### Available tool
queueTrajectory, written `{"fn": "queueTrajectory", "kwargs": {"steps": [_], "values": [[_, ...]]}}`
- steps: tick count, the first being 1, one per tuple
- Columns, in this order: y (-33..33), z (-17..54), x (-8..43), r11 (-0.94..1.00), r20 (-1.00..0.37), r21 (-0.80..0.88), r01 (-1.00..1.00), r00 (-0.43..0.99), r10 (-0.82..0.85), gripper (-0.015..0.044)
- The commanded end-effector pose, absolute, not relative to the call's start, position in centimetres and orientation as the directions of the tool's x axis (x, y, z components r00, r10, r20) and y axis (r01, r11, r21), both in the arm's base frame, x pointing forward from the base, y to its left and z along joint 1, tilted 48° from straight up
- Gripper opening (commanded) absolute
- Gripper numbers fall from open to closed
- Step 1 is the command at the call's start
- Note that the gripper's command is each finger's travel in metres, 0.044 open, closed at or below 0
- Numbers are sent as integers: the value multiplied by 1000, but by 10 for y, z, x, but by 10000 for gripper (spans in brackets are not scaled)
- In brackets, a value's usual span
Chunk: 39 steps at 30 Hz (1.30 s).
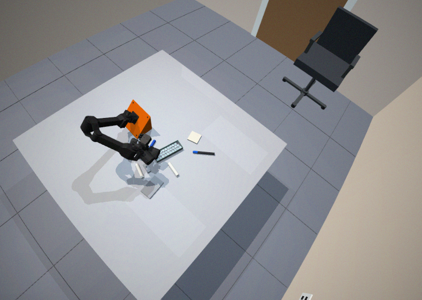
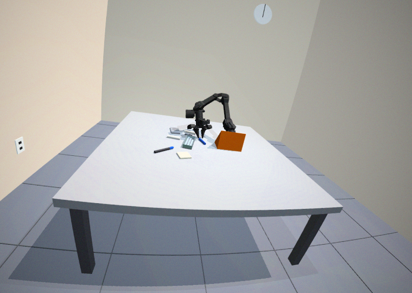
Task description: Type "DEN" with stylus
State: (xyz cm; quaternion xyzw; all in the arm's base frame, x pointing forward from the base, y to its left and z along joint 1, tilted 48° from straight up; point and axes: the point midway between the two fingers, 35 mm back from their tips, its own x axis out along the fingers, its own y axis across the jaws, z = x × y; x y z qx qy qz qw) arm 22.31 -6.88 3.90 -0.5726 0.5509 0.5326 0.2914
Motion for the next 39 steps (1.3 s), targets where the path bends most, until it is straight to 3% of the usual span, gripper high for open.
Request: {"fn": "queueTrajectory", "kwargs": {"steps": [1,26,31,39], "values": [[-72,36,222,-223,-928,263,-938,-183,-324,150],[-80,28,221,-223,-928,264,-938,-183,-325,150],[-79,29,222,-221,-930,256,-941,-178,-321,19],[-69,38,223,-222,-931,256,-941,-178,-320,0]]}}
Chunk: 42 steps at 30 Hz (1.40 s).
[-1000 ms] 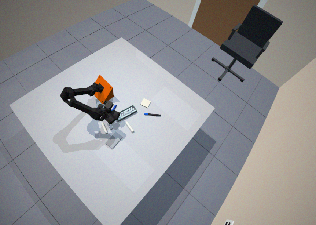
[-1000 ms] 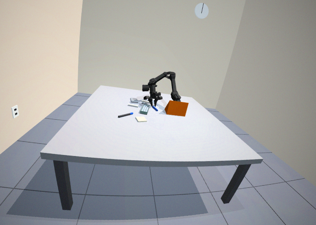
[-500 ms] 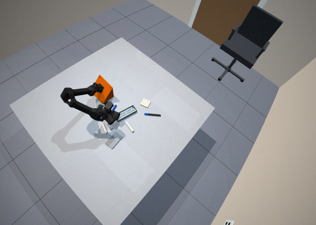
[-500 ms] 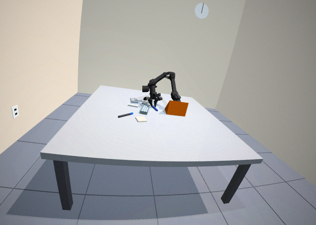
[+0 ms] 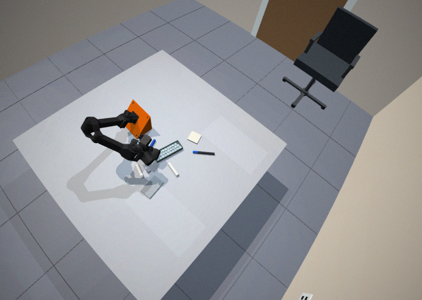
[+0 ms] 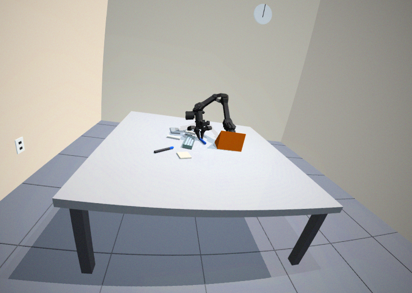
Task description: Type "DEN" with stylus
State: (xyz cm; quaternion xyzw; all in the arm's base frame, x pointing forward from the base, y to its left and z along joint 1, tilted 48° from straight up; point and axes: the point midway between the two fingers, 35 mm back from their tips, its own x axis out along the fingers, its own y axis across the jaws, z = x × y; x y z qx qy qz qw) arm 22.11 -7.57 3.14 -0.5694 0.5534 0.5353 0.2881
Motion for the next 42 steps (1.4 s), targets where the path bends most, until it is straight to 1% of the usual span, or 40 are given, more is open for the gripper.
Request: {"fn": "queueTrajectory", "kwargs": {"steps": [1,7,13,19,31,42], "values": [[-66,41,223,-222,-931,256,-941,-178,-319,0],[-42,62,223,-222,-931,257,-941,-179,-318,0],[-44,60,223,-224,-928,262,-939,-181,-326,0],[-43,59,218,-88,-910,204,-975,-156,-383,0],[-43,59,208,187,-860,-14,-982,-84,-503,0],[-44,61,199,376,-802,-279,-884,-2,-597,0]]}}
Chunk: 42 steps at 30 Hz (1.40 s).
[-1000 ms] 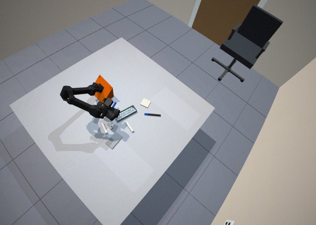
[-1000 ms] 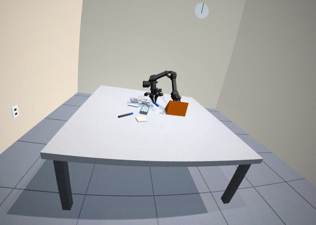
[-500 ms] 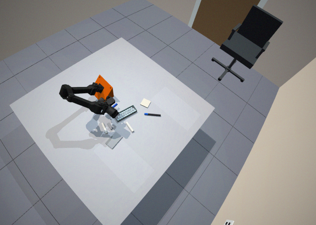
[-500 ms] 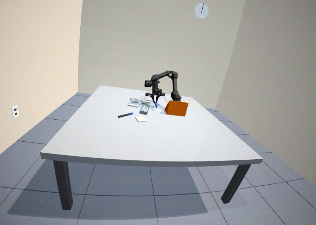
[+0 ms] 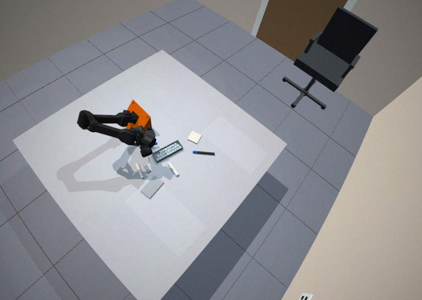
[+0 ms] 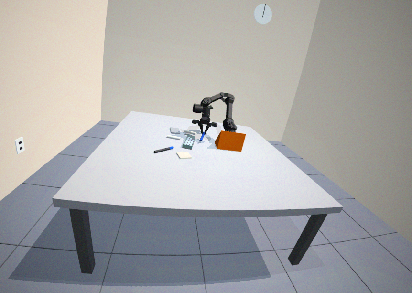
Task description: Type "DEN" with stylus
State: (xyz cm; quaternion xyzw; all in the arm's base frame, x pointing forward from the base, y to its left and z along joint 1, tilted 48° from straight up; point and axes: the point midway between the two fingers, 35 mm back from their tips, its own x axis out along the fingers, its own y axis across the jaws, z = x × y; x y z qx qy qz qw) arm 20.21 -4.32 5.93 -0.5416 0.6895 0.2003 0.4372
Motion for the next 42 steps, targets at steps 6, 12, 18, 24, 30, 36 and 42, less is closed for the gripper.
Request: {"fn": "queueTrajectory", "kwargs": {"steps": [6,12,18,24,30,36,42], "values": [[-45,62,195,450,-766,-427,-785,49,-641,0],[-46,63,192,504,-726,-563,-655,102,-680,0],[-46,64,188,541,-684,-678,-498,157,-712,0],[-47,66,185,565,-639,-761,-321,214,-739,0],[-48,67,182,580,-591,-804,-129,272,-759,0],[-48,69,179,592,-542,-803,67,330,-773,0],[-49,71,176,602,-490,-756,256,387,-781,0]]}}
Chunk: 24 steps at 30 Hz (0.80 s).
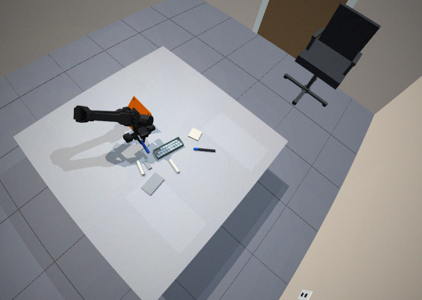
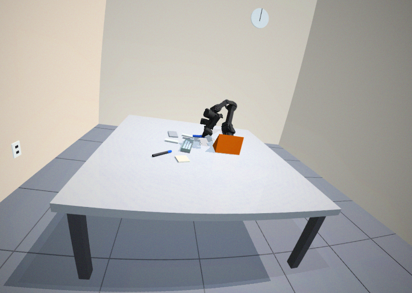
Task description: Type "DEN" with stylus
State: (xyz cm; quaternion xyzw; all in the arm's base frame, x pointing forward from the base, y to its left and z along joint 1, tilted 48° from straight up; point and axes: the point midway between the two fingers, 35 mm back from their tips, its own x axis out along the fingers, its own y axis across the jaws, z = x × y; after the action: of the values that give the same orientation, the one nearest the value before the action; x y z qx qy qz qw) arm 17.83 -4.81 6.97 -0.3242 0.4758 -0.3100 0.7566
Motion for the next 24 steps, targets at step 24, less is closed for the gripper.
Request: {"fn": "queueTrajectory", "kwargs": {"steps": [24], "values": [[-59,61,174,617,-452,-671,411,434,-779,0]]}}
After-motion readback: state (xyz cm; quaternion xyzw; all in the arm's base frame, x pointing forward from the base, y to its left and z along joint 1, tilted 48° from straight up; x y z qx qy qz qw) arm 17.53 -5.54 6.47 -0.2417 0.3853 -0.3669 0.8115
